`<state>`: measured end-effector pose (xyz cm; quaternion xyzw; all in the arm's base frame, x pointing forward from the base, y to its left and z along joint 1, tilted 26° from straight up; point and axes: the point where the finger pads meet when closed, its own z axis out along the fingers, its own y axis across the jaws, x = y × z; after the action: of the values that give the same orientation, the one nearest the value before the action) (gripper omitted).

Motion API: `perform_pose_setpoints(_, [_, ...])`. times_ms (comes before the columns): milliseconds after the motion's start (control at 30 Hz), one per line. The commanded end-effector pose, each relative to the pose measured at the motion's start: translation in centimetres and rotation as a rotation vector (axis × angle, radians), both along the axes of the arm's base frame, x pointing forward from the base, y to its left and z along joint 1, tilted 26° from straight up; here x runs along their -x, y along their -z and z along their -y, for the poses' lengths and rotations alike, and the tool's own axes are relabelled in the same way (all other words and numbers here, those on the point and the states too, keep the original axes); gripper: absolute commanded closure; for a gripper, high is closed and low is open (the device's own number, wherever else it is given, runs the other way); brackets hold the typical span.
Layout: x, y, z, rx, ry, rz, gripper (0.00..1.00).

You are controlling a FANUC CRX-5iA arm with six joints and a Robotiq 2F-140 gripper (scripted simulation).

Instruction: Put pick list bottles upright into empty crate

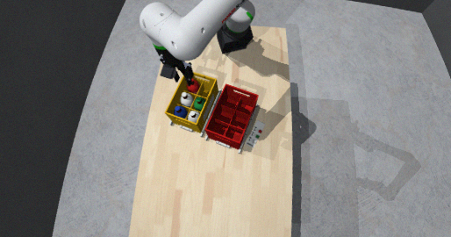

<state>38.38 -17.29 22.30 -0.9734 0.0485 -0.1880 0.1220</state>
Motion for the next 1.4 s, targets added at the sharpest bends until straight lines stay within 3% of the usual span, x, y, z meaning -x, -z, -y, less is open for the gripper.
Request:
perform_pose_setpoints(0, [0.0, -0.1, 0.1, 0.001, 0.0, 0.001, 0.56])
perform_pose_setpoints(133, [0.0, -0.1, 0.1, 0.001, 0.0, 0.001, 0.56])
perform_pose_setpoints(967, [-9.8, 3.8, -4.6, 0.291, -0.689, 0.169, 0.56])
perform_pose_setpoints(1133, [-11.9, 4.7, -5.5, 0.298, -0.706, 0.173, 0.56])
perform_pose_setpoints(1367, [-11.9, 4.7, -5.5, 0.298, -0.706, 0.173, 0.56])
